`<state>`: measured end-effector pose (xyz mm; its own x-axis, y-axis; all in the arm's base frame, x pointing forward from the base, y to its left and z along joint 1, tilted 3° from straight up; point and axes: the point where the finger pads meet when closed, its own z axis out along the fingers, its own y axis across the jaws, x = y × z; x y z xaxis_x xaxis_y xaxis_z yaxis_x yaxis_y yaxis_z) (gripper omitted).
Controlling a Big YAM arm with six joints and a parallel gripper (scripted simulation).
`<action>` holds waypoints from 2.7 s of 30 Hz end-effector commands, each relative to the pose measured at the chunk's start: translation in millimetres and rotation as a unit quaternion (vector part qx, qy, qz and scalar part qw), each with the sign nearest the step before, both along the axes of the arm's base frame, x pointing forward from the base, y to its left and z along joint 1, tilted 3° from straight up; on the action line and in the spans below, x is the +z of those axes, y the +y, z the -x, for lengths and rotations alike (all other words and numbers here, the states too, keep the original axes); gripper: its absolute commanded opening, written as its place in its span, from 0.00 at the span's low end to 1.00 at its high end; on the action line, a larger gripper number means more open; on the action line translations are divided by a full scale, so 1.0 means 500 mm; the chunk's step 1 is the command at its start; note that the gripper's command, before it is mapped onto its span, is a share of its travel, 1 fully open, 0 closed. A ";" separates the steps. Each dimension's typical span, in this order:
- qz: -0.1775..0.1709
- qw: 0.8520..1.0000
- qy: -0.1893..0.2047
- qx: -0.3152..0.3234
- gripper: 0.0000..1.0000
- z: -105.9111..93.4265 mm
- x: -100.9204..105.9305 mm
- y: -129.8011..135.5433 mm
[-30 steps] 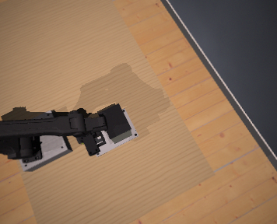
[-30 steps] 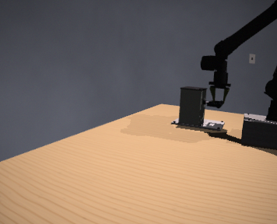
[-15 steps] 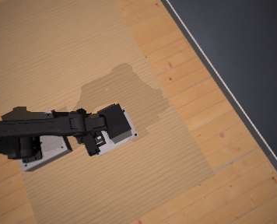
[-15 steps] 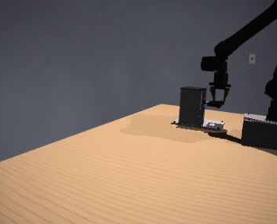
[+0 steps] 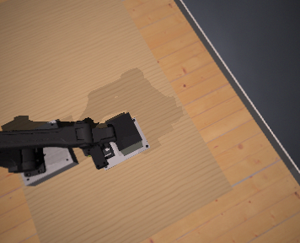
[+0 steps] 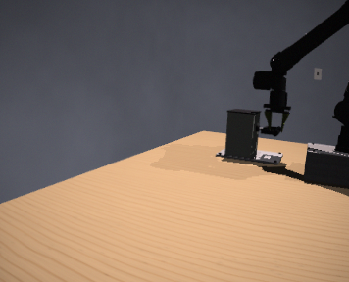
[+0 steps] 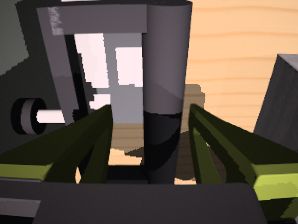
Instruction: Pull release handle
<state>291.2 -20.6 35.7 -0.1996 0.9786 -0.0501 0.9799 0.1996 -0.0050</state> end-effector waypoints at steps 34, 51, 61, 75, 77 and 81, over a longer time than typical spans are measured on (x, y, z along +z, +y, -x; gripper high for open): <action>-0.003 1.000 0.001 -0.001 0.00 -0.005 -0.009 -0.003; -0.002 1.000 0.004 -0.001 0.00 0.001 -0.010 -0.004; -0.002 1.000 0.004 -0.001 0.00 0.001 -0.010 -0.004; -0.002 1.000 0.004 -0.001 0.00 0.001 -0.010 -0.004; -0.002 1.000 0.004 -0.001 0.00 0.001 -0.010 -0.004; -0.002 1.000 0.004 -0.001 0.00 0.001 -0.010 -0.004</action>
<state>284.6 -21.7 33.2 -0.1996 0.9787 -0.0480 0.9798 0.1986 -0.0231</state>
